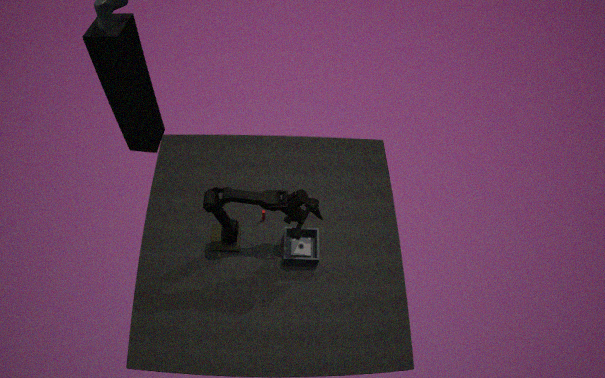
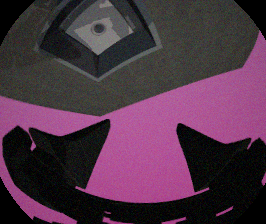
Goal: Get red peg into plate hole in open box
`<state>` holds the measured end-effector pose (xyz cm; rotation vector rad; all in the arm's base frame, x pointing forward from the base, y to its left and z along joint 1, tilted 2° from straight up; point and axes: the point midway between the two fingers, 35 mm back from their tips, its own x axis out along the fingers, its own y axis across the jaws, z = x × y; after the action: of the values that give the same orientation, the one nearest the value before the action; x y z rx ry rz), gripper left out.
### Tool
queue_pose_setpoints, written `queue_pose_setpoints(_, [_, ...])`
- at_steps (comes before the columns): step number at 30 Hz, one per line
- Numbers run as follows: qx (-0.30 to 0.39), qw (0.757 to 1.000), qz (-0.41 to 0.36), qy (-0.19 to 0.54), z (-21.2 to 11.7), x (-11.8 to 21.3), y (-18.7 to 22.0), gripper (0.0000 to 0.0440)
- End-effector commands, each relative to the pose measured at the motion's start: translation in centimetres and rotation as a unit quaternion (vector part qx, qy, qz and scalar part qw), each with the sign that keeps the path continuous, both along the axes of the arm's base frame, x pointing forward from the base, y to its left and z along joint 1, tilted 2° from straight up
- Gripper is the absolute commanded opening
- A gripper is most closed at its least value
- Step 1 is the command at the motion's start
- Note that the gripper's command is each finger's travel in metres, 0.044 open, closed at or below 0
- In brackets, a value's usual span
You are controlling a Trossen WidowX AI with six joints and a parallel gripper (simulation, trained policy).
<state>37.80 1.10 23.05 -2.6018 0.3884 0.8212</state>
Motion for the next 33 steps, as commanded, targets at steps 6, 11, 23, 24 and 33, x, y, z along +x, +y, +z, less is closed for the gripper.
queue_pose_setpoints(6, [0.08,0.995,-0.057,-0.033,2.0,-0.5,1.0,0.044])
queue_pose_setpoints(11, [0.154,0.982,-0.101,-0.043,2.8,-1.7,2.2,0.044])
queue_pose_setpoints(23, [0.319,0.923,-0.212,-0.035,2.7,-5.0,4.6,0.044])
queue_pose_setpoints(24, [0.332,0.916,-0.222,-0.033,2.7,-5.2,4.7,0.044])
queue_pose_setpoints(33, [0.435,0.844,-0.313,-0.012,1.7,-7.7,6.1,0.044])
